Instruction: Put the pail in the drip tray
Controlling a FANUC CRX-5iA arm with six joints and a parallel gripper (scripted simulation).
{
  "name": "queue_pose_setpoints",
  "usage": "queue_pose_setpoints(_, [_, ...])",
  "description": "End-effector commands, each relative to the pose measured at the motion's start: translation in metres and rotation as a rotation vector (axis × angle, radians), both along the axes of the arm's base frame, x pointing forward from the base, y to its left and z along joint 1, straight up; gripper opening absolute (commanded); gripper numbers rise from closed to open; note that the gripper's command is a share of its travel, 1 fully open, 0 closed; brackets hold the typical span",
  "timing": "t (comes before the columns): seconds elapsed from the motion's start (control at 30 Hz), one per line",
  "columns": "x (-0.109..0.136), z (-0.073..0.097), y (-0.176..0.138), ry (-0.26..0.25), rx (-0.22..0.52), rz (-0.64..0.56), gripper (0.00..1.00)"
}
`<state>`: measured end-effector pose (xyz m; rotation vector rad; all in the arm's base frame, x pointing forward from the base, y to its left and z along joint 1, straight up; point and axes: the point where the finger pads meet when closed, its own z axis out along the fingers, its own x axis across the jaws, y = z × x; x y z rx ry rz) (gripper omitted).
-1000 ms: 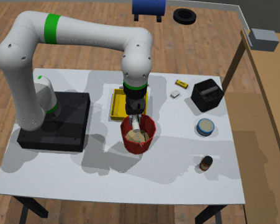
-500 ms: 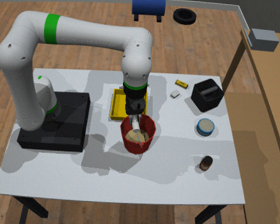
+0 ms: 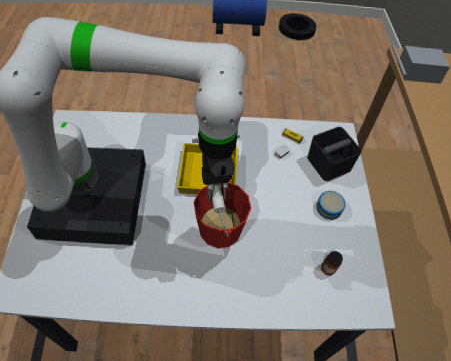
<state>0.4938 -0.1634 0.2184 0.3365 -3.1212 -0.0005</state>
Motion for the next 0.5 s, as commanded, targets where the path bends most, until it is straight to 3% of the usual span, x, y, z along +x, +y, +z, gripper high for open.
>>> queue_pose_setpoints(0.0, [0.0002, 0.0010, 0.0011, -0.002, -0.001, 0.000, 0.00])
queue_pose_setpoints(0.47, [-0.0017, 0.0010, 0.0108, -0.002, -0.001, 0.000, 0.00])
